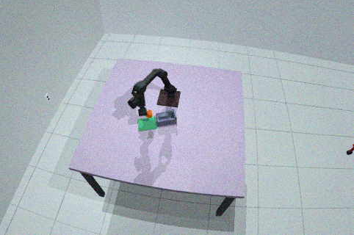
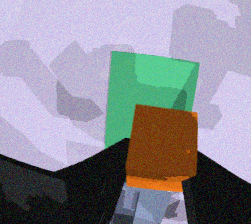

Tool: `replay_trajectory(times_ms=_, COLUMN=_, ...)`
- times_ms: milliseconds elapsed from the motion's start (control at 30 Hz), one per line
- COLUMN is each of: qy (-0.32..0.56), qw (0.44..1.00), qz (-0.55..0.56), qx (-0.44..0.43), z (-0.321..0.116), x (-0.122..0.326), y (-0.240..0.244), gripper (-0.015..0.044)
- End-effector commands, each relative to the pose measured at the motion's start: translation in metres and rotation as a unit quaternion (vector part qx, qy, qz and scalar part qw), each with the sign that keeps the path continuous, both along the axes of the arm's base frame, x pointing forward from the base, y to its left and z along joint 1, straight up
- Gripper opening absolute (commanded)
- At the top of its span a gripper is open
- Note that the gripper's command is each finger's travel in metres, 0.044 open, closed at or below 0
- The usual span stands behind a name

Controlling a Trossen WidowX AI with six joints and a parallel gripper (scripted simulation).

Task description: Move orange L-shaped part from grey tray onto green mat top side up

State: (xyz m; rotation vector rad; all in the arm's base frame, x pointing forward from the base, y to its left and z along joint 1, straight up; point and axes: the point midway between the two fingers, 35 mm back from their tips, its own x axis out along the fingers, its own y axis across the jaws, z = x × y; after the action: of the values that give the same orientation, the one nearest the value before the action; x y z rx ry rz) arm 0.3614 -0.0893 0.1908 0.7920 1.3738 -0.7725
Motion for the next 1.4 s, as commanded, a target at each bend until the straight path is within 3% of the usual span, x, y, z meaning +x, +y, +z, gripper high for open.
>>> replay_trajectory(times_ms=0, qy=0.002, qw=1.0, qz=0.002, qx=0.002, z=-0.006, x=0.001, y=0.0, gripper=0.0)
replay_trajectory(times_ms=1367, qy=0.002, qw=1.0, qz=0.002, qx=0.002, z=-0.072, x=0.004, y=-0.001, gripper=0.0)
